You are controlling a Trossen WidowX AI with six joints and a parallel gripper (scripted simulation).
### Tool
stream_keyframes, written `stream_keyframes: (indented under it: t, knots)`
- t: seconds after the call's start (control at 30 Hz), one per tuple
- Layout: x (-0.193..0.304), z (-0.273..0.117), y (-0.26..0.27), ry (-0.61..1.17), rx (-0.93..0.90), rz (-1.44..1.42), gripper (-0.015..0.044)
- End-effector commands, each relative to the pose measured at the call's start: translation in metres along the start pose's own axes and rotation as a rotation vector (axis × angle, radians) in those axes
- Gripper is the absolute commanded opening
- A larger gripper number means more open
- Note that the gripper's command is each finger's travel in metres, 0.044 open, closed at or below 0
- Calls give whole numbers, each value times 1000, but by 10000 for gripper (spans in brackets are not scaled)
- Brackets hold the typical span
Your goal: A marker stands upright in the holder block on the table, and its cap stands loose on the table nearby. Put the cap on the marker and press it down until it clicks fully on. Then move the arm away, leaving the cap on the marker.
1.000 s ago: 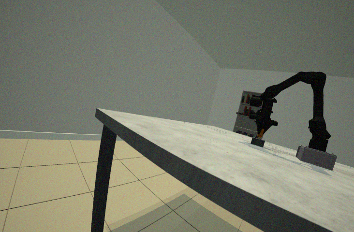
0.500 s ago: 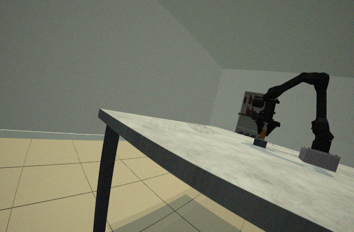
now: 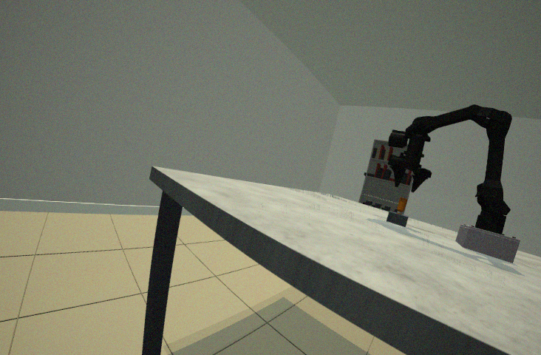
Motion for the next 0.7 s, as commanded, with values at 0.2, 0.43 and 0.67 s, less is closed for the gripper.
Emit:
stream_keyframes:
  t: [0.2, 0.43, 0.67]
  knots:
    - [0, -3, -3, 11, 6, -429, 282]
    - [0, 1, -4, 11, 4, -669, 99]
    - [0, 1, -4, 11, 4, -669, 0]
Point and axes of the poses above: the point midway between the two fingers, 35 mm back from their tips, its own z axis out along the fingers, its own y axis across the jaws, x = y × z, the point moved 10 cm from there along -z, back along the fingers, and after that the axes turned 11 degrees about z, right-handed, at the moved point
